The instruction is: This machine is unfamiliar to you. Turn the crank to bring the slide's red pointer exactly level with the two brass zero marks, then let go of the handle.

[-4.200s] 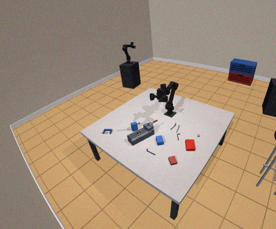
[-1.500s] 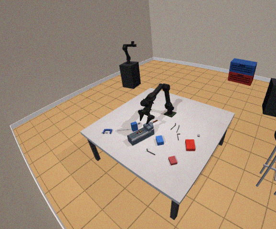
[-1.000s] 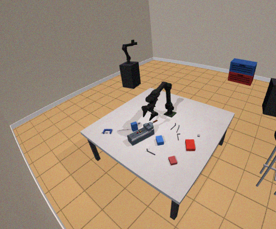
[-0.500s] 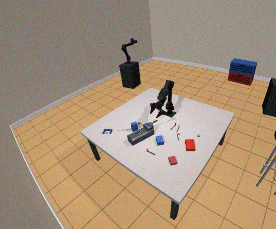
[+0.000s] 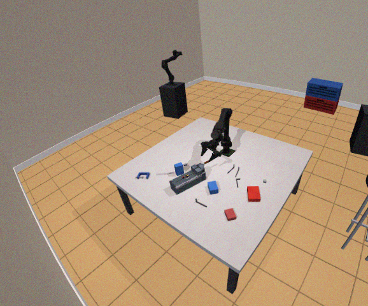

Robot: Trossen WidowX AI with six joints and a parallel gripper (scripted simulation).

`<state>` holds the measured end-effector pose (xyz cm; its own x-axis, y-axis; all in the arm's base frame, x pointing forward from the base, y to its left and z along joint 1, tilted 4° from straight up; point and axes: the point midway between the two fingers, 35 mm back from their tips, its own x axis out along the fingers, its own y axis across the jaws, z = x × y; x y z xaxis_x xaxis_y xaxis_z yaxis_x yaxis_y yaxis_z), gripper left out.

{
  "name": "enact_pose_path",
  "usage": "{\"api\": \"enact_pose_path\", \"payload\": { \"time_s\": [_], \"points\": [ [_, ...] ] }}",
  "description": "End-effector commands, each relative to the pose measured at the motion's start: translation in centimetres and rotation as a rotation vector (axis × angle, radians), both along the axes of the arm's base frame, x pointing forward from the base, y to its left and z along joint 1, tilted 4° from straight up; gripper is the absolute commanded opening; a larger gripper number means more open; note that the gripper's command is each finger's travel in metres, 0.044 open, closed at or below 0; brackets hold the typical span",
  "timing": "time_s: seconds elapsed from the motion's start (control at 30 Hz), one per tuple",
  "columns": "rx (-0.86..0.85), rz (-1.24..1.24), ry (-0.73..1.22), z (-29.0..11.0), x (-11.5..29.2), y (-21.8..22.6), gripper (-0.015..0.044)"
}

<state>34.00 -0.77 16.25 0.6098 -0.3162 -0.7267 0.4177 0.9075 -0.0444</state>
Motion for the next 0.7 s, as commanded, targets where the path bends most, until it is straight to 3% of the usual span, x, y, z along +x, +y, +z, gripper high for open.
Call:
{"api": "enact_pose_path", "payload": {
  "time_s": [0.0,0.67],
  "points": [
    [0.0,-0.005,-0.005,-0.5,-0.1,-0.1,0.044],
    [0.0,-0.004,-0.005,-3.7,-0.1,-0.1,0.044]
  ]
}}
